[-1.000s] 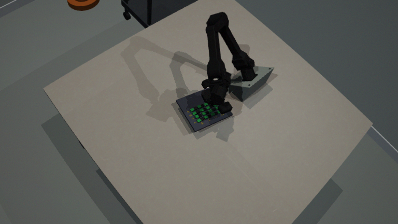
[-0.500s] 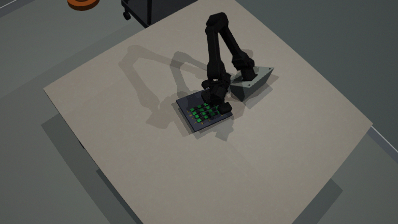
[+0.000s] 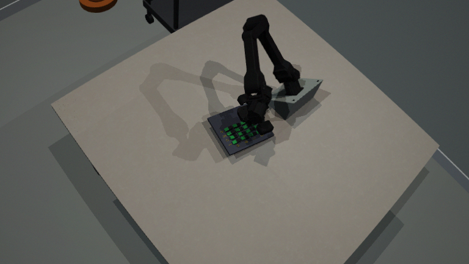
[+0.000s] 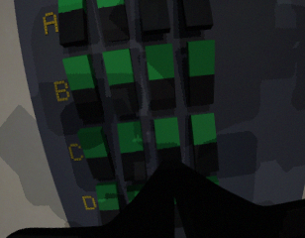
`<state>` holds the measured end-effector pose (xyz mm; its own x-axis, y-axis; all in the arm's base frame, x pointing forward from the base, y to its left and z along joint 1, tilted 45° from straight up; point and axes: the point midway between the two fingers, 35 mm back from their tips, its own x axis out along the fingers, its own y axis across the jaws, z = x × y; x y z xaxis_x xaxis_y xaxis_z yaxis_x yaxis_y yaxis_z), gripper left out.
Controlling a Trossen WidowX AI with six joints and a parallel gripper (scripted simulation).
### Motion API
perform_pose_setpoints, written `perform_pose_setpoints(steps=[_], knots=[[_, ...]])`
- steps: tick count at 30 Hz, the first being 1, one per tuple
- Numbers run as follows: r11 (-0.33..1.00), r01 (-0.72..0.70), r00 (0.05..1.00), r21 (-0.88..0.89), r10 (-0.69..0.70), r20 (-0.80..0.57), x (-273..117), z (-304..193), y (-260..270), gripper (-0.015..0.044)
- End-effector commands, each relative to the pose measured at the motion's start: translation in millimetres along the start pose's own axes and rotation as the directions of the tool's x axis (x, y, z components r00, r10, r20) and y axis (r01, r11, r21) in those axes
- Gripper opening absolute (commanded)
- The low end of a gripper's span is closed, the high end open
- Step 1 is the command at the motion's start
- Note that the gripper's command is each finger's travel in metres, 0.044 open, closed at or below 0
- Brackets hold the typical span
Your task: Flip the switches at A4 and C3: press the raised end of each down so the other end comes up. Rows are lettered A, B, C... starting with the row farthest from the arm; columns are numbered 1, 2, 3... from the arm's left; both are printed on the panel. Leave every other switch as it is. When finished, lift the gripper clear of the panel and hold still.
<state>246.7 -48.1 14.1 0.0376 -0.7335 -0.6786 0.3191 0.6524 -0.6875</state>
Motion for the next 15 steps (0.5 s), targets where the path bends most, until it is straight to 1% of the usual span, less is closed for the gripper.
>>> perform_pose_setpoints(steps=[1, 15], knots=[[1.0, 0.003, 1.0, -0.004, -0.003, 0.001, 0.6, -0.1, -0.3, 0.0], [1.0, 0.003, 1.0, -0.004, -0.003, 0.001, 2.5, -0.2, -0.3, 0.0]])
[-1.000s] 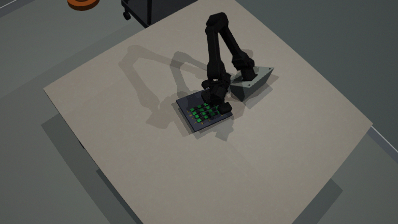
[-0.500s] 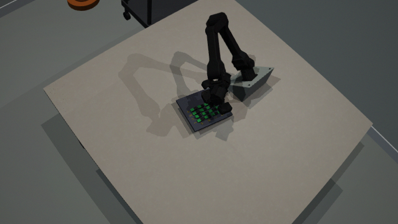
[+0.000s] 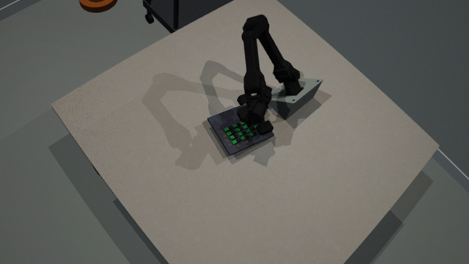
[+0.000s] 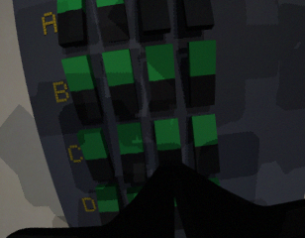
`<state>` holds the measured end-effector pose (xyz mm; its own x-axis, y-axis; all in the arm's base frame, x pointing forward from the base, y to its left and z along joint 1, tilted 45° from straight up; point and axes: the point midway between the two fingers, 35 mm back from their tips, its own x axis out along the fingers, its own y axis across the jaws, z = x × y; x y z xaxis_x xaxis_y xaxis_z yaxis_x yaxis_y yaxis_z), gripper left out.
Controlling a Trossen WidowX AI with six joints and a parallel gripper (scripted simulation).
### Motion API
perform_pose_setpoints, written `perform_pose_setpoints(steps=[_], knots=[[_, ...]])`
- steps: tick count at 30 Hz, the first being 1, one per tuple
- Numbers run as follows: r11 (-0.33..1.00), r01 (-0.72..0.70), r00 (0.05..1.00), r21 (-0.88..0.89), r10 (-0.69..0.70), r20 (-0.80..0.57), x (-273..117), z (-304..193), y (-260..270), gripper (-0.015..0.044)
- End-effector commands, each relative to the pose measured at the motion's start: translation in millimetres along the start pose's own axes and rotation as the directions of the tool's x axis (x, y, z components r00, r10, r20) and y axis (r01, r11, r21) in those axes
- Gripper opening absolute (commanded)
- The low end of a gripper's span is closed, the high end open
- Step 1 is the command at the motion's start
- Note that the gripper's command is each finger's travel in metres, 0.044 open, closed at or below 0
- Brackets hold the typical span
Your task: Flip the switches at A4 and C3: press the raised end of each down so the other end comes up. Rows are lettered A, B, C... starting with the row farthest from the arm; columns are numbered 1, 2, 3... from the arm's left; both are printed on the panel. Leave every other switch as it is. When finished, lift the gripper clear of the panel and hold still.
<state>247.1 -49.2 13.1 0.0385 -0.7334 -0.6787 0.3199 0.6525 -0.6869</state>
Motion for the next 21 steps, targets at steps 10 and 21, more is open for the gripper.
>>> perform_pose_setpoints(steps=[10, 21], knots=[[1.0, 0.003, 1.0, -0.005, -0.003, 0.0, 2.3, -0.5, -0.4, 0.0], [1.0, 0.003, 1.0, -0.005, -0.003, 0.0, 3.8, -0.6, -0.5, 0.0]])
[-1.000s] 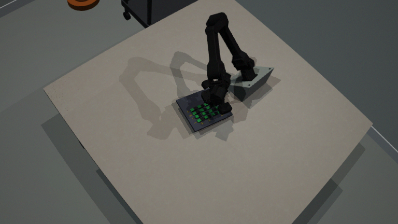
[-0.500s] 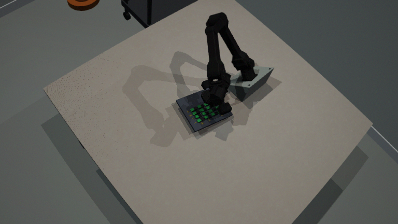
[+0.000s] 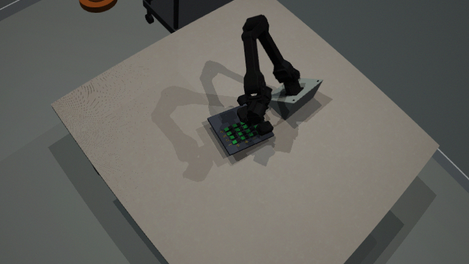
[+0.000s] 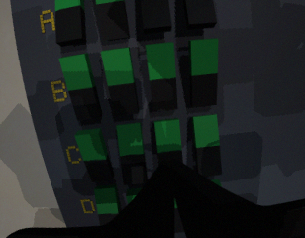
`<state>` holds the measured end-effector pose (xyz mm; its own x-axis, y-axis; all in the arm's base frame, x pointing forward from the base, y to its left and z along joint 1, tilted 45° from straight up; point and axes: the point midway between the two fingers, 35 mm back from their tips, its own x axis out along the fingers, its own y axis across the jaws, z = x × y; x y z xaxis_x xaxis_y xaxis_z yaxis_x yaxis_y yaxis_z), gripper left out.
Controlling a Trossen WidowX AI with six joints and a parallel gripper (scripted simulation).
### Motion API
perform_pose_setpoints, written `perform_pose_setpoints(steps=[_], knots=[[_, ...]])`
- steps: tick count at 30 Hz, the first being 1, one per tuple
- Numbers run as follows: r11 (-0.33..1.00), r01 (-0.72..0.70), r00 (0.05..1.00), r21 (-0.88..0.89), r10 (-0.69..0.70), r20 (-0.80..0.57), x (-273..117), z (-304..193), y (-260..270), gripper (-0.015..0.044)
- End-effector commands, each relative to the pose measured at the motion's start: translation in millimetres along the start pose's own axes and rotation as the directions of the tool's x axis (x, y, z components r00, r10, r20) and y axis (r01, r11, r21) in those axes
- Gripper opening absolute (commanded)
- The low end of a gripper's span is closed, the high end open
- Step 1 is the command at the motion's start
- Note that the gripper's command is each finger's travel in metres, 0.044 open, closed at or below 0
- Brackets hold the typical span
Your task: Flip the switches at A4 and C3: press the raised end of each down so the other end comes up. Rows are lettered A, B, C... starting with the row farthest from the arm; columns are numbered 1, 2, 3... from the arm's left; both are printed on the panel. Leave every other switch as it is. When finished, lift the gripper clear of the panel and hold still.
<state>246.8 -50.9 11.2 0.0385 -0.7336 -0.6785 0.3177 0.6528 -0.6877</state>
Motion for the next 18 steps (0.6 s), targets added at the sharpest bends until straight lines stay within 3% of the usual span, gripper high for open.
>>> perform_pose_setpoints(steps=[1, 12, 18], knots=[[1.0, 0.003, 1.0, -0.002, -0.003, 0.0, 1.4, -0.2, -0.5, 0.0], [1.0, -0.001, 1.0, 0.002, 0.001, -0.001, -0.8, 0.6, 0.2, 0.0], [1.0, 0.001, 1.0, -0.003, -0.001, -0.027, -62.7, 2.3, 0.1, 0.0]])
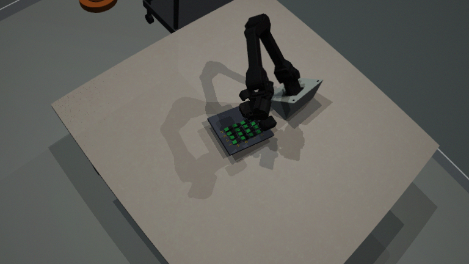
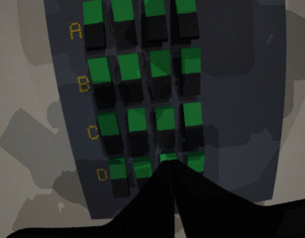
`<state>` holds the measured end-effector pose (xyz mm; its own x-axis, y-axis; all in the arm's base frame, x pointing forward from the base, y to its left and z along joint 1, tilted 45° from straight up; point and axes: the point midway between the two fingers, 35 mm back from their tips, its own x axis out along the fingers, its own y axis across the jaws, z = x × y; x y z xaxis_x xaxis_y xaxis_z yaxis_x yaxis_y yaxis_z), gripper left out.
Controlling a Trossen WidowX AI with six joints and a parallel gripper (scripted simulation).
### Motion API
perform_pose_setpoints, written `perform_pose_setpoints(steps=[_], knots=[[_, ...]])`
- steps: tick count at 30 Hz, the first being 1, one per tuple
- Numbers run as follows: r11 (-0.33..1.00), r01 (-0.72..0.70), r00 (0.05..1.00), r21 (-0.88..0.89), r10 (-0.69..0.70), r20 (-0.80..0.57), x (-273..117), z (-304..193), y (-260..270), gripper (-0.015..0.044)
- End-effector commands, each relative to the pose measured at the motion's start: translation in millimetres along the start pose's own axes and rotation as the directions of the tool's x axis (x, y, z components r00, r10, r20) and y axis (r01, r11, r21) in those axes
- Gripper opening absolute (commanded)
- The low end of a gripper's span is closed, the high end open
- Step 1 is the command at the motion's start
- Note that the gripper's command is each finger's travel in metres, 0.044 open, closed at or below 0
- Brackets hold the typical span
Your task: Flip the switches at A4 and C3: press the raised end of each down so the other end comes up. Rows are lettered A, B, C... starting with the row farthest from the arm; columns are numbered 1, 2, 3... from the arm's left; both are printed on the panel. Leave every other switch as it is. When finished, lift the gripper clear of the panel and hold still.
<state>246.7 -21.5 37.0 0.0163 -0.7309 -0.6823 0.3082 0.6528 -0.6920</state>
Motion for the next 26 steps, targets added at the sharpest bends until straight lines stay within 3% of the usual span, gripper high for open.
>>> perform_pose_setpoints(steps=[1, 9, 26], knots=[[1.0, -0.002, 1.0, 0.007, 0.002, -0.005, -23.6, 0.7, -1.3, 0.0], [1.0, -0.002, 1.0, 0.008, 0.002, -0.004, -30.5, 30.2, 9.0, 0.0], [1.0, -0.002, 1.0, 0.008, 0.002, -0.004, -30.5, 30.2, 9.0, 0.0]])
